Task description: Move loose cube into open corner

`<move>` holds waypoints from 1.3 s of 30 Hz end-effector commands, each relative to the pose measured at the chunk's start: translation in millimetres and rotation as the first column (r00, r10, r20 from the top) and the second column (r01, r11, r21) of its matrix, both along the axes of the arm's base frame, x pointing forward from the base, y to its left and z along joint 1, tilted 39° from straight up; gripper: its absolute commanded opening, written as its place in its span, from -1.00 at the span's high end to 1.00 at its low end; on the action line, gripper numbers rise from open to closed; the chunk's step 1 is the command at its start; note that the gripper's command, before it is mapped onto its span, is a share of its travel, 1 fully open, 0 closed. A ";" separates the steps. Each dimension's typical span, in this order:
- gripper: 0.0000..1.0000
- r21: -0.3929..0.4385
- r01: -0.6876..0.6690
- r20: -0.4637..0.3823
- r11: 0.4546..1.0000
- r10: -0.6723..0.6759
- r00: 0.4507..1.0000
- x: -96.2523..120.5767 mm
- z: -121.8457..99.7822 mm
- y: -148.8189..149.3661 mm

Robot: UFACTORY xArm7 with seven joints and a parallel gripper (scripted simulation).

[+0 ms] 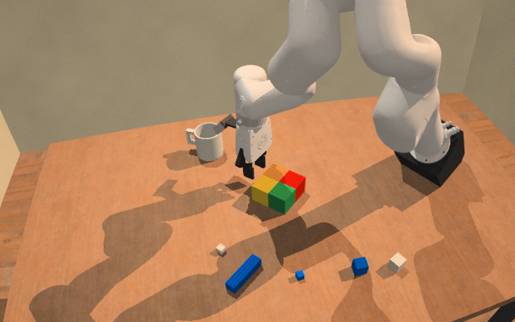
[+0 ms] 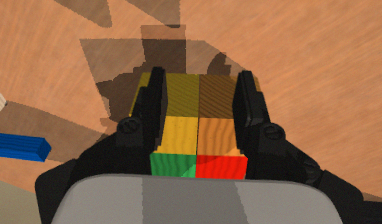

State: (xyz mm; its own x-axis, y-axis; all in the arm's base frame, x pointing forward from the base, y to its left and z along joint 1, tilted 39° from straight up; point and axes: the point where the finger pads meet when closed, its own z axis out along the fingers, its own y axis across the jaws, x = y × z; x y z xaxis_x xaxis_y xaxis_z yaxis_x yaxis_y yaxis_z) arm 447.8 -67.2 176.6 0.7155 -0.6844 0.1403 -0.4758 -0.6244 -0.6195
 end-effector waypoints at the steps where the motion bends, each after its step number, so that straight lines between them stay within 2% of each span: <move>1: 0.01 -0.001 0.002 0.002 1.000 -0.002 1.000 -8.2 13.6 -7.1; 20: 0.01 -0.001 0.002 0.002 1.000 -0.002 1.000 -29.3 45.3 -22.5; 39: 0.01 -0.001 0.002 0.002 1.000 -0.002 1.000 -31.8 49.2 -24.4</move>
State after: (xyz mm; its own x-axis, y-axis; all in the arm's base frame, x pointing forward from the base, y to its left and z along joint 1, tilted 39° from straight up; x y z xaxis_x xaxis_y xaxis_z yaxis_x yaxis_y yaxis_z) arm 415.6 -90.2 224.5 0.7160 -0.6840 0.1393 -0.4760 -0.6244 -0.6193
